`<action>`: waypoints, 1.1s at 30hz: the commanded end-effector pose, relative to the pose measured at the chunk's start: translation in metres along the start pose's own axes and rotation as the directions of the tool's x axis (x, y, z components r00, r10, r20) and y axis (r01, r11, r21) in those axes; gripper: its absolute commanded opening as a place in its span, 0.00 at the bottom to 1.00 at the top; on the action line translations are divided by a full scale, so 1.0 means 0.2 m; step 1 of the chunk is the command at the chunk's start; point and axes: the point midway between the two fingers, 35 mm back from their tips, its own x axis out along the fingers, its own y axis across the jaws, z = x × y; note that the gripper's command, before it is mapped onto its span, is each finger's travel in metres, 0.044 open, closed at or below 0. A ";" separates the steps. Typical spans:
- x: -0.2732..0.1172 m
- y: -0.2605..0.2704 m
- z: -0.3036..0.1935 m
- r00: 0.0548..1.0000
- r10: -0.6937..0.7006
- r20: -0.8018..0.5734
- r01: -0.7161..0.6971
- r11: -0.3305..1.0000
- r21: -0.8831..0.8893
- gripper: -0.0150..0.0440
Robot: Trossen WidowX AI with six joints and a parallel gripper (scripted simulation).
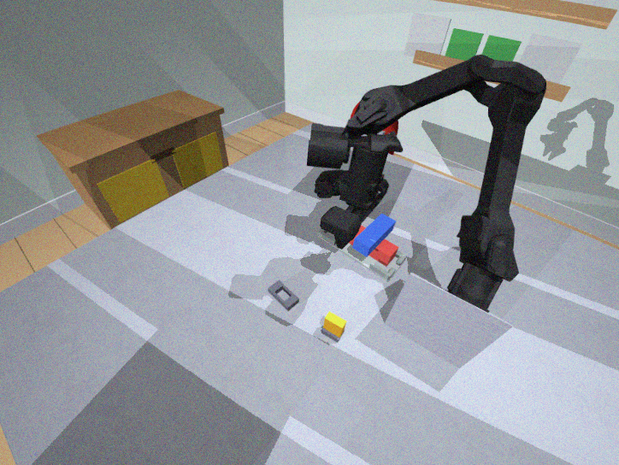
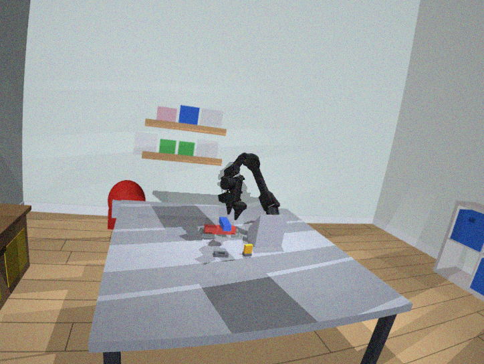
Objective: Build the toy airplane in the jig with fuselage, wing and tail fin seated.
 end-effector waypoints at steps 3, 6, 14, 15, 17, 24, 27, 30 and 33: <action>0.02 0.46 -0.11 1.000 -0.010 -0.010 0.010 1.000 -0.003 1.00; 0.06 0.65 -0.22 0.999 -0.039 -0.014 0.039 0.999 0.005 1.00; 0.22 0.69 -0.25 0.999 -0.047 -0.013 0.047 0.999 0.008 1.00; 0.30 0.69 -0.25 0.999 -0.048 -0.013 0.048 0.999 0.009 1.00; 0.36 0.68 -0.26 0.999 -0.050 -0.014 0.050 0.999 0.009 1.00; 0.43 0.67 -0.26 0.999 -0.050 -0.013 0.050 0.999 0.009 1.00; 0.44 0.67 -0.26 0.999 -0.050 -0.013 0.050 0.999 0.009 1.00; 0.46 0.67 -0.26 0.999 -0.050 -0.013 0.050 0.999 0.009 1.00; 0.48 0.67 -0.26 0.999 -0.050 -0.013 0.050 0.999 0.009 1.00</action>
